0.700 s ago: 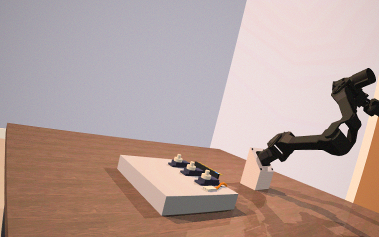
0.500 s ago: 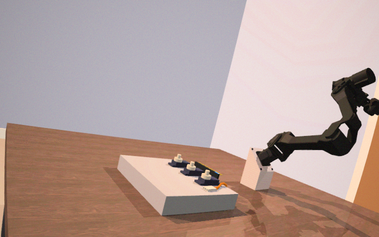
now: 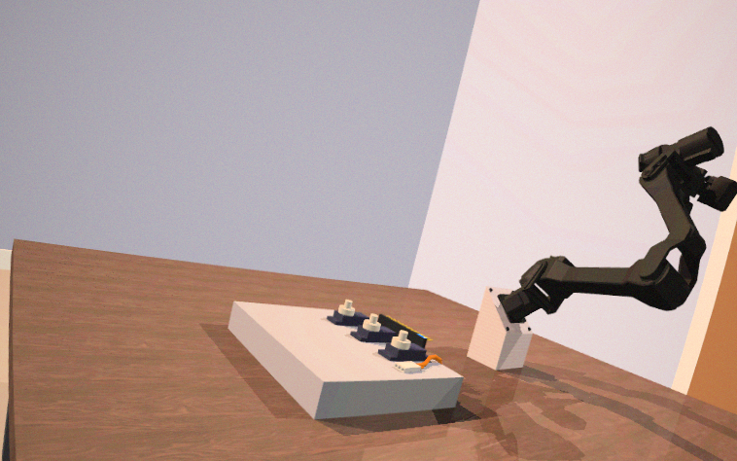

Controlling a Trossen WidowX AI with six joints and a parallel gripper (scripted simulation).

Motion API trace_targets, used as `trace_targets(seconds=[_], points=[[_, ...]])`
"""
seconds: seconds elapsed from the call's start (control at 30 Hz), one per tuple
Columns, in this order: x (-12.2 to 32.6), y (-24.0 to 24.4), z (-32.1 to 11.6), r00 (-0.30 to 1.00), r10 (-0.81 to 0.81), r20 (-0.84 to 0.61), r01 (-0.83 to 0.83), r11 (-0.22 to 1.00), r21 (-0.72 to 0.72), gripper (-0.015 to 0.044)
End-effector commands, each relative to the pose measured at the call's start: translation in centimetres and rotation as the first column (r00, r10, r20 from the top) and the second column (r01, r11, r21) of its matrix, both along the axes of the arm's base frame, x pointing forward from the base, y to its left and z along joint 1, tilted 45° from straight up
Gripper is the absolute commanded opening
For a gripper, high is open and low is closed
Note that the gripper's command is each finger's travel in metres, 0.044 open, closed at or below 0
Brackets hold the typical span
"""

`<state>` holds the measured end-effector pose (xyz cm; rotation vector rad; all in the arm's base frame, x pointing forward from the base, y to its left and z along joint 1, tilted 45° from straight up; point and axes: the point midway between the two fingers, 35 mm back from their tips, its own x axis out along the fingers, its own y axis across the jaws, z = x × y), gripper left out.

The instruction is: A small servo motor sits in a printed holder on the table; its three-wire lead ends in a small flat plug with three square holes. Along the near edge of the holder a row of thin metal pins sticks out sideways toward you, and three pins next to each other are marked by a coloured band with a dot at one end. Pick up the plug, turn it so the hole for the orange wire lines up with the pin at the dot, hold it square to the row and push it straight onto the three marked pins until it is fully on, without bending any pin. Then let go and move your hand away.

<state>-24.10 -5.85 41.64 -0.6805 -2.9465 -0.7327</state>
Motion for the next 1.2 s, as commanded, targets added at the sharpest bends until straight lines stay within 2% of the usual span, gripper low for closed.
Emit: trace_targets(seconds=[0.0,0.23,0.5,0.87,1.17], points=[[0.2,-1.6,-0.1,0.997,0.069,0.017,-0.07,0.996,0.06,0.0115],[1.2,-5.7,-0.3,0.97,0.235,0.061,-0.242,0.948,0.208,0.0115],[3.2,-10.1,-0.5,0.908,0.407,0.103,-0.415,0.835,0.362,0.0115],[7.3,-15.4,-0.9,0.788,0.595,0.159,-0.569,0.605,0.557,0.0115],[11.5,-18.8,-1.2,0.667,0.721,0.189,-0.612,0.385,0.691,0.0115]])
